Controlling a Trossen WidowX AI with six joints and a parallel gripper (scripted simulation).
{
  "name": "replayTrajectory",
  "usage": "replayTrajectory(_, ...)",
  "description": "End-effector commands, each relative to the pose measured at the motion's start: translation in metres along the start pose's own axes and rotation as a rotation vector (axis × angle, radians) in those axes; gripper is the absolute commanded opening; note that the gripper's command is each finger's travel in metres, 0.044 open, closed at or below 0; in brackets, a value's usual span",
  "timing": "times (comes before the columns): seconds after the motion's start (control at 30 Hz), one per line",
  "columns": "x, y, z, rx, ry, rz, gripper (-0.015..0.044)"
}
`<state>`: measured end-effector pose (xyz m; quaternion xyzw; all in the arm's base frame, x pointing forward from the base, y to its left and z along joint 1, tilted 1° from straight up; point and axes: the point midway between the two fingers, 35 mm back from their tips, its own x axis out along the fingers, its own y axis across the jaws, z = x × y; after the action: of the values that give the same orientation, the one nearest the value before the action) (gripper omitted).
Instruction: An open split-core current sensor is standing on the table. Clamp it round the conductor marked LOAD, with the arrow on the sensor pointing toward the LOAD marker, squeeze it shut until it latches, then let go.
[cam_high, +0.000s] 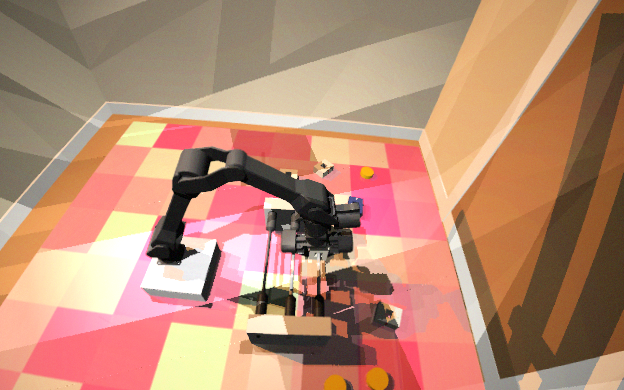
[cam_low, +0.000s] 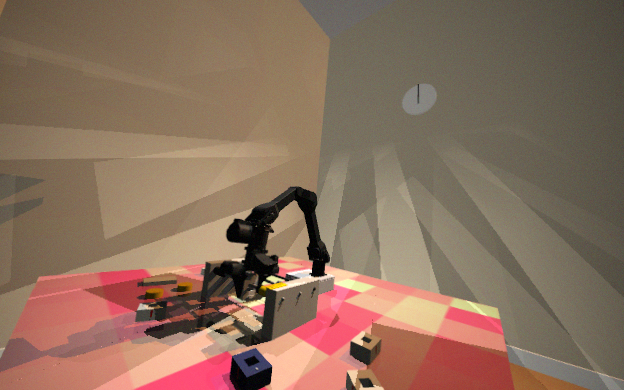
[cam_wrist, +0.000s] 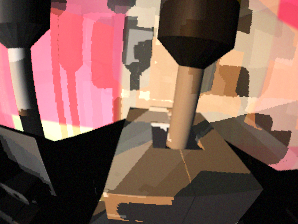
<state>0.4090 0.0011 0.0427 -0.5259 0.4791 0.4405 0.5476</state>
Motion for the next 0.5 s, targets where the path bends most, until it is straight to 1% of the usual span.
replayTrajectory(0.0, 0.0000, -0.0001, 0.0000, 0.000, 0.000, 0.000, 0.0000)
replayTrajectory(0.37, 0.0049, 0.0004, 0.0000, 0.000, 0.000, 0.000, 0.0000)
replayTrajectory(0.47, 0.0003, 0.0000, 0.0000, 0.000, 0.000, 0.000, 0.0079)
